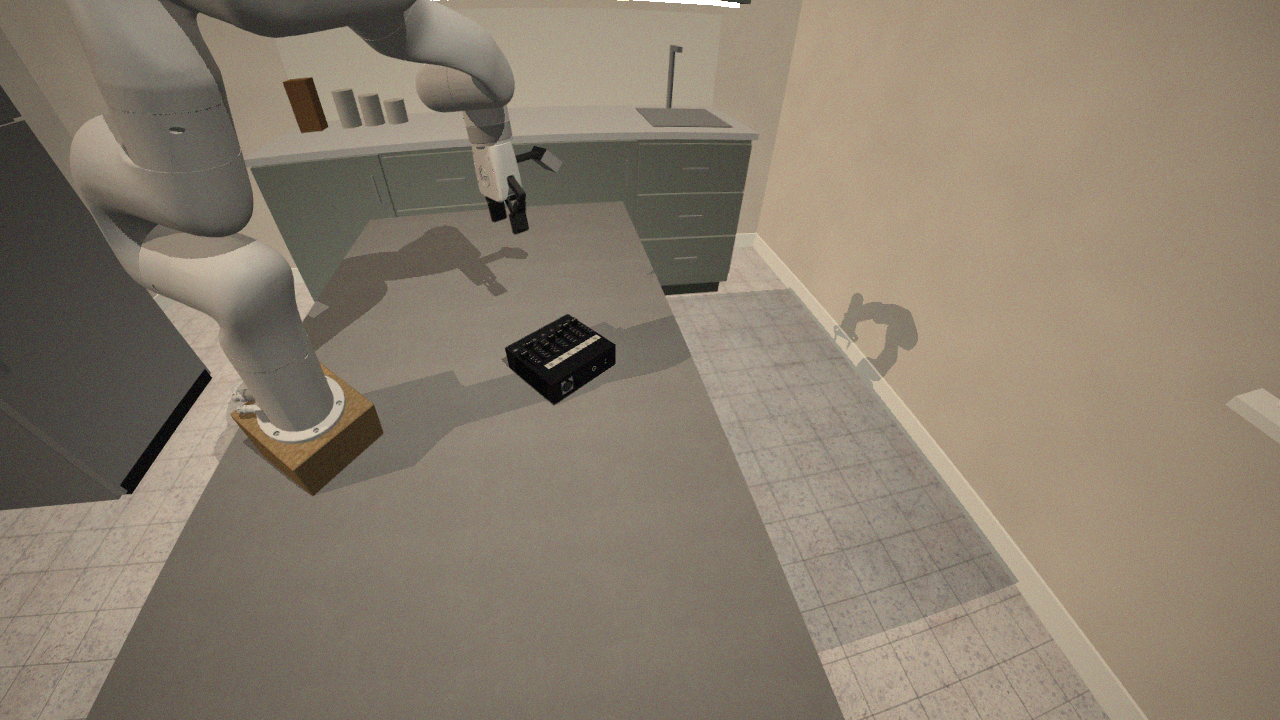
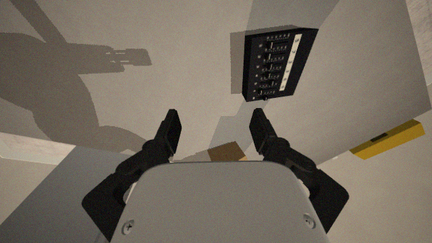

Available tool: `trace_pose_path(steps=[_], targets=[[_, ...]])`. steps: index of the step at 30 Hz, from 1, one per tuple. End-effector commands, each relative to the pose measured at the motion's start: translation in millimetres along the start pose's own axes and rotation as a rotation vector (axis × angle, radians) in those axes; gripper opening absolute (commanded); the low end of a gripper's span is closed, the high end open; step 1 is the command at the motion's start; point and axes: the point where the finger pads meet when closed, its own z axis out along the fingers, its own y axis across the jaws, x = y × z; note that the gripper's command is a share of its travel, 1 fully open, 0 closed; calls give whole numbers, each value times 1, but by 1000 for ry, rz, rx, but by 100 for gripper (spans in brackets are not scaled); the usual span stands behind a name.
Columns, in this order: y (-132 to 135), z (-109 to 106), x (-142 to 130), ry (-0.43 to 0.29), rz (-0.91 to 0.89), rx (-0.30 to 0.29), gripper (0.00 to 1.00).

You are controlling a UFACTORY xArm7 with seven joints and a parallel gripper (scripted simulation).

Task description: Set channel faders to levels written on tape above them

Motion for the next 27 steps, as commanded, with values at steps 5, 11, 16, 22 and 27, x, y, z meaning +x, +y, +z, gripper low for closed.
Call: trace_pose_path(steps=[5, 11, 16, 22, 27], targets=[[94, 34, 5, -21, 263, 29, 100], [139, 52, -4, -38, 390, 44, 100], [173, 67, -18, -55, 514, 60, 100], [173, 67, -18, -55, 514, 60, 100], [173, 67, -18, -55, 514, 60, 100]])
